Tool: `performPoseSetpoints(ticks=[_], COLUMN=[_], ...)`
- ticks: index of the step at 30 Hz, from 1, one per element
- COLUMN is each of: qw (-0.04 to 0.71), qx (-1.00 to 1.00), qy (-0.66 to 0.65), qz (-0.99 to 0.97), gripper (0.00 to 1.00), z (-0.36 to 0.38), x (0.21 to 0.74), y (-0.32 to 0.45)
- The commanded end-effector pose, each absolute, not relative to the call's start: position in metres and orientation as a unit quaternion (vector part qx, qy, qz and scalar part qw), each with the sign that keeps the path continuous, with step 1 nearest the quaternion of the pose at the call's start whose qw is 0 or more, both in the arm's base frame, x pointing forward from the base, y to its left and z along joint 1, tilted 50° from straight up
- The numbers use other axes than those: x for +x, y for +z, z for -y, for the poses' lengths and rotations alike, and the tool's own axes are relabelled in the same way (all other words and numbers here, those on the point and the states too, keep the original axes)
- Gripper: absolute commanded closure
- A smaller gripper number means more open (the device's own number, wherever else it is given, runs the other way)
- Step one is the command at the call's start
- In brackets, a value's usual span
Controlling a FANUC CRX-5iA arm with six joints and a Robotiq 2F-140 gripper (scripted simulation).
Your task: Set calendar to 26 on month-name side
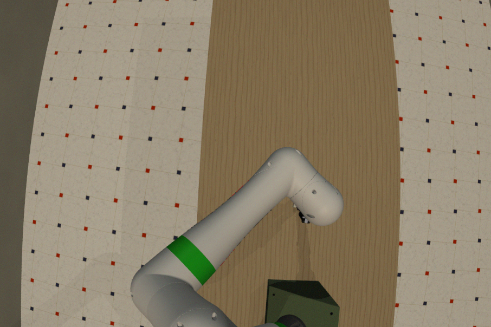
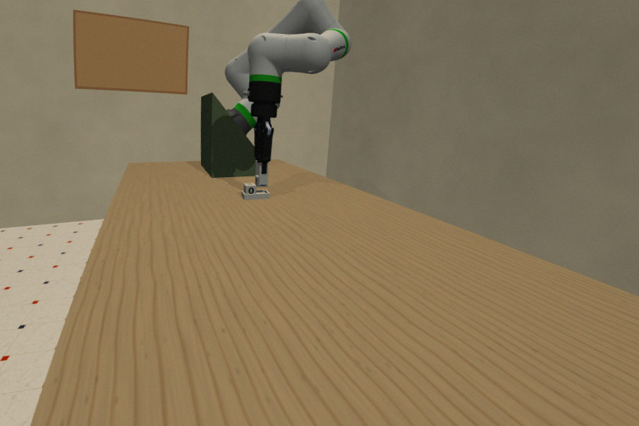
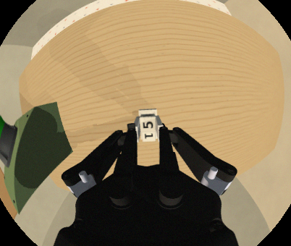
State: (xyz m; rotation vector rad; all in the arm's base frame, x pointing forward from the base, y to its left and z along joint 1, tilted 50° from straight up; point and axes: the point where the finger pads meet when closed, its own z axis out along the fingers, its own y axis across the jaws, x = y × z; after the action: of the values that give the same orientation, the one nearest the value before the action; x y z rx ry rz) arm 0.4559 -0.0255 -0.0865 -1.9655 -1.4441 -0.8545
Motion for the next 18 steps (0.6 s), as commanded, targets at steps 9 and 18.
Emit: performPoseSetpoints(ticks=[9, 18], qw=[0.275, 0.275], qx=[-0.731, -0.731], qy=[-0.318, -0.318], qz=[0.537, 0.537], gripper=[0.83, 0.83], z=[0.0189, 0.0161], x=[0.4575, 0.4582], y=[-0.0925, -0.0949])
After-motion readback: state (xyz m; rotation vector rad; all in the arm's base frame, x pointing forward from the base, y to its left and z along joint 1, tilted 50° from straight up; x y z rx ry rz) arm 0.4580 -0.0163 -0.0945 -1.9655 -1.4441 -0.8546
